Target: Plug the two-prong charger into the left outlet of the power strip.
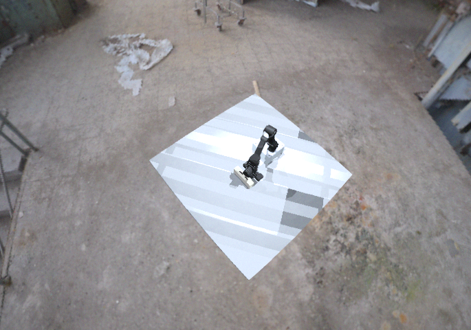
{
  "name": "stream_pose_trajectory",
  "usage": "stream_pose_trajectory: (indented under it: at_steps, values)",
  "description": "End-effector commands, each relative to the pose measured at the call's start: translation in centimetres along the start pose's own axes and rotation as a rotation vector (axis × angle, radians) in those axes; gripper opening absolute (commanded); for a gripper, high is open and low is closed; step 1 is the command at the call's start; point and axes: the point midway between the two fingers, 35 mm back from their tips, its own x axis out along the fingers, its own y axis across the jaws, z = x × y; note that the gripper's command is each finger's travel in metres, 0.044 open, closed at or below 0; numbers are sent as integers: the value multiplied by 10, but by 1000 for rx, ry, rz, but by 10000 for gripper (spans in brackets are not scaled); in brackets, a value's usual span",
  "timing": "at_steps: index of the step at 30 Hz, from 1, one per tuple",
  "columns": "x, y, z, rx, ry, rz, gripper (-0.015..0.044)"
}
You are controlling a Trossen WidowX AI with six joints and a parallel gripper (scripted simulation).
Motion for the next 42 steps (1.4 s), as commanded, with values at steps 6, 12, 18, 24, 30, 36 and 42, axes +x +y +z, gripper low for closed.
stream_pose_trajectory:
  at_steps: [6, 12, 18, 24, 30, 36, 42]
  values:
    - [-1, 1, 3, 5, 1, 4, 0]
    - [-1, 1, 5, 5, 1, 4, 0]
    - [-1, 1, 6, 5, 0, 4, 0]
    - [-1, 1, 6, 5, 0, 4, 0]
    - [-1, 1, 6, 5, 0, 4, 0]
    - [-1, 1, 6, 5, 0, 4, 0]
    - [-1, 1, 7, 5, 0, 4, 0]
